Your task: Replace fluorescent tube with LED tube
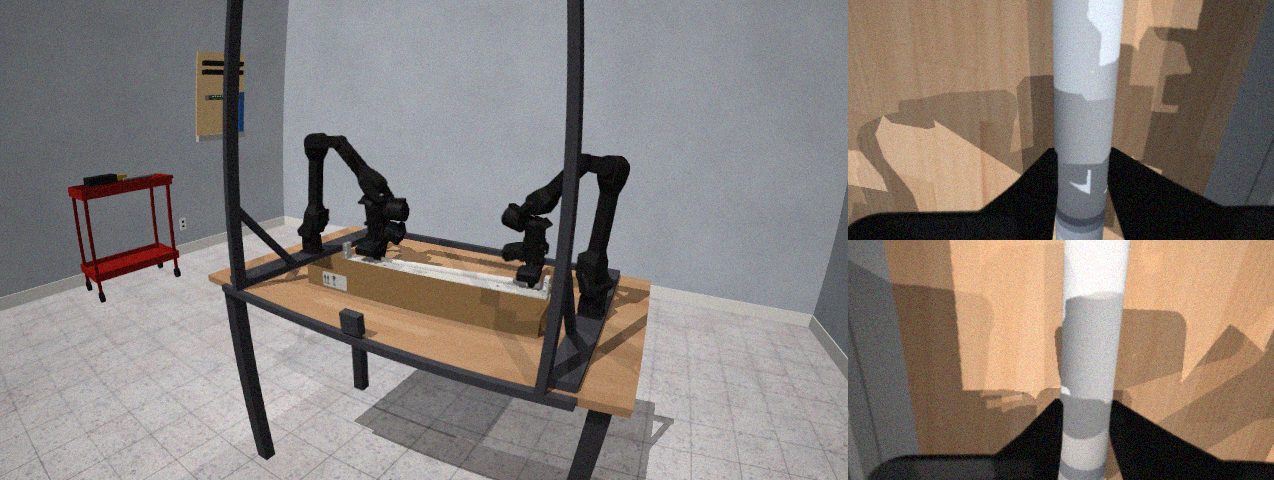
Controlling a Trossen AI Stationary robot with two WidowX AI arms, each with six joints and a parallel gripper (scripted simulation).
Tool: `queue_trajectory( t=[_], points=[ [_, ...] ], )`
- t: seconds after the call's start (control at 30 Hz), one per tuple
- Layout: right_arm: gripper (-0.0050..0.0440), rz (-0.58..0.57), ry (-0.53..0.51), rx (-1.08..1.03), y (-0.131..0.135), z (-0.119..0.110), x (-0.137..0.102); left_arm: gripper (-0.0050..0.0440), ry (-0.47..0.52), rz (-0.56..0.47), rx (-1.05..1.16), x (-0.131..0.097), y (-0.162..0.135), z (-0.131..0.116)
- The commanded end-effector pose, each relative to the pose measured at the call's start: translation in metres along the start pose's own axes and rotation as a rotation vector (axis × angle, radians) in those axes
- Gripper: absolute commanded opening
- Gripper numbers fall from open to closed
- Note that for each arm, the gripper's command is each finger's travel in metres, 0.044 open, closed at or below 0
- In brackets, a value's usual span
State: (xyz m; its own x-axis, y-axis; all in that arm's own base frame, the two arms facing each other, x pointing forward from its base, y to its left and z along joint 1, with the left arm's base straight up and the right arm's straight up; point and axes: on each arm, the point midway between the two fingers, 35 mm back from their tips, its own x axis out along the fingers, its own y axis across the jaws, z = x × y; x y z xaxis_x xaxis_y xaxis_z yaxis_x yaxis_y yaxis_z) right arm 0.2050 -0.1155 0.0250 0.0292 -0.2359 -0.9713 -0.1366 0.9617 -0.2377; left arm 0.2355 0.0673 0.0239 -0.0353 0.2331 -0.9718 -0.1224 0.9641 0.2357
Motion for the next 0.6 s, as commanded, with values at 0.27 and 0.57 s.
queue_trajectory(
  t=[0.27,0.57],
  points=[
    [0.0075,-0.01,-0.018,0.004,-0.005,0.003,-0.018,0.0074,-0.026,0.004,-0.002,-0.019,0.004,0.005],
    [0.0075,0.0,-0.019,0.003,-0.01,0.003,-0.033,0.0074,-0.028,-0.01,-0.002,-0.034,0.009,0.005]
  ],
)
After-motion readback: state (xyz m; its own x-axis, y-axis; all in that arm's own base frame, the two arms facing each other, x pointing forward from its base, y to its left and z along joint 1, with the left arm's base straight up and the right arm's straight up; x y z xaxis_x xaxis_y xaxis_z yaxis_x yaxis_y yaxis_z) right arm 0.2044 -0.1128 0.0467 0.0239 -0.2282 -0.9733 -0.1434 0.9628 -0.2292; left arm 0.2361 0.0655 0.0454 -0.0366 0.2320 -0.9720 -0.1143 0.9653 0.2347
